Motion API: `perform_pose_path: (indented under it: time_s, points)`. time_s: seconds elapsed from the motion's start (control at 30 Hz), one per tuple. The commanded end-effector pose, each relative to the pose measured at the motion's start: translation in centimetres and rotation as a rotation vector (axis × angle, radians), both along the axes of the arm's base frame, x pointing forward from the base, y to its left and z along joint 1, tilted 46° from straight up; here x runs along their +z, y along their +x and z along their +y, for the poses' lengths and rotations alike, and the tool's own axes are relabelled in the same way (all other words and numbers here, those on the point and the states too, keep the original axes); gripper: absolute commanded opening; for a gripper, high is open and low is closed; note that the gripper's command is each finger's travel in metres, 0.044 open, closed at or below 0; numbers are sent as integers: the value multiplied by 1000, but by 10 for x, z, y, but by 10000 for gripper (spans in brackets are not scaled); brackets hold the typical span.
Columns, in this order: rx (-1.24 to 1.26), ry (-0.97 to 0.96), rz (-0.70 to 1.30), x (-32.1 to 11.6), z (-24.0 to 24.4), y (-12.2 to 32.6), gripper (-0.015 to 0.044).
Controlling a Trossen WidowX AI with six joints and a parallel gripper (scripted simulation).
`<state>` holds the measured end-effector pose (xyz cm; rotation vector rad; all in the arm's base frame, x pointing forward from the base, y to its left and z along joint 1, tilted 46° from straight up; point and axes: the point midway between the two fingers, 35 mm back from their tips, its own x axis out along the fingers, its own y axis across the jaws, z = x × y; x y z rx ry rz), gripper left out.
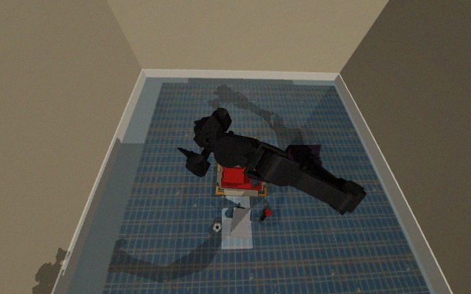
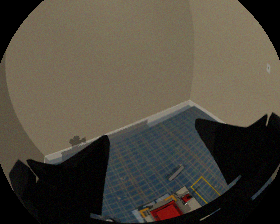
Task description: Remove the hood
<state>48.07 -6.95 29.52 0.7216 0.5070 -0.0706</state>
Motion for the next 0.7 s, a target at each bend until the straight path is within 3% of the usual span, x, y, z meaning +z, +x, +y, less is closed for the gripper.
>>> perform_pose_path:
  time_s: [0.0,0.33,0.67]
  points:
    - [94,-18,96,-32,16,-3,440]
    - [426,-26,382,-121,70,-36,440]
    - [800,64,624,-187,125,-98,440]
